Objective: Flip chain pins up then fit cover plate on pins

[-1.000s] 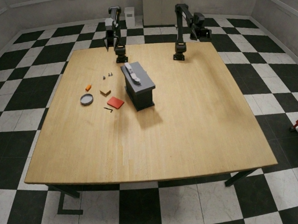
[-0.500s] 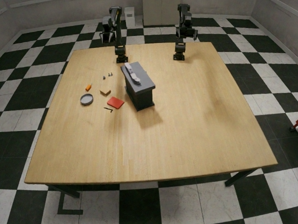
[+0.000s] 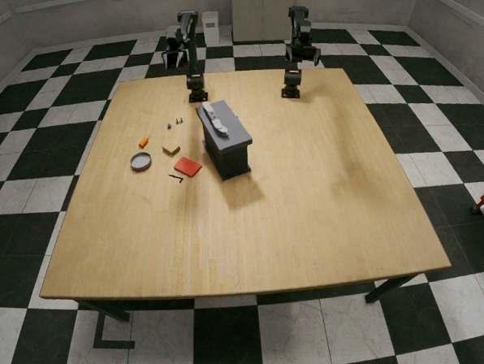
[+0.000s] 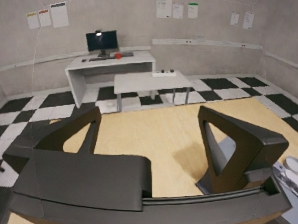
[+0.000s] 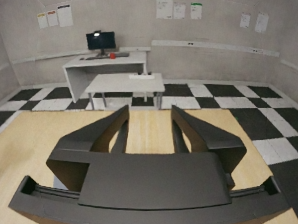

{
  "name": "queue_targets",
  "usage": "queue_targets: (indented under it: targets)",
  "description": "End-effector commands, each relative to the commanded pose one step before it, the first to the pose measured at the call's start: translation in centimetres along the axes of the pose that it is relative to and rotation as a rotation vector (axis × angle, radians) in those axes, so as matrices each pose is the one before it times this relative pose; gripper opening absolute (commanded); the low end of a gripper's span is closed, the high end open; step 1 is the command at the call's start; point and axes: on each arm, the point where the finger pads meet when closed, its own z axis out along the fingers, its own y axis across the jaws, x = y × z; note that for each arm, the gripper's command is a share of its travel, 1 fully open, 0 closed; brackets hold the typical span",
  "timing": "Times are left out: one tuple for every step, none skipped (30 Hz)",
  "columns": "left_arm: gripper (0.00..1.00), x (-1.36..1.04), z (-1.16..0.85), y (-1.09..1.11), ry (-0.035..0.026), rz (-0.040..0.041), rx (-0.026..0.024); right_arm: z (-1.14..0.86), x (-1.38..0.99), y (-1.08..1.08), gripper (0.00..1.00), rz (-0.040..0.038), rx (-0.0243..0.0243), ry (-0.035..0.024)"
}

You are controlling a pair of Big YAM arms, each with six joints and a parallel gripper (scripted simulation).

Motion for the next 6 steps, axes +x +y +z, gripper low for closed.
queue_targets:
  targets:
    - [1.00,-2.976,-0.071,-0.116,-0.05295,-0.00055,0.00320,-0.167,-2.365,-0.203,0.42,0.00121,0.00474,-0.04174]
    - [1.00,0.000,0.000,0.000,0.00000,0.00000,0.00000,0.000,0.000,0.000,0.42,0.00000,0.00000,0.00000]
    - [1.00,0.000,0.000,0.000,0.00000,0.00000,0.00000,0.000,0.000,0.000,0.42,0.00000,0.00000,0.00000]
    - [1.00,0.000,0.000,0.000,0.00000,0.00000,0.00000,0.000,0.000,0.000,0.42,0.00000,0.00000,0.00000]
    - [1.00,0.000,0.000,0.000,0.00000,0.00000,0.00000,0.000,0.000,0.000,0.42,0.00000,0.00000,0.00000]
    - [1.00,0.000,0.000,0.000,0.00000,0.00000,0.00000,0.000,0.000,0.000,0.42,0.00000,0.00000,0.00000]
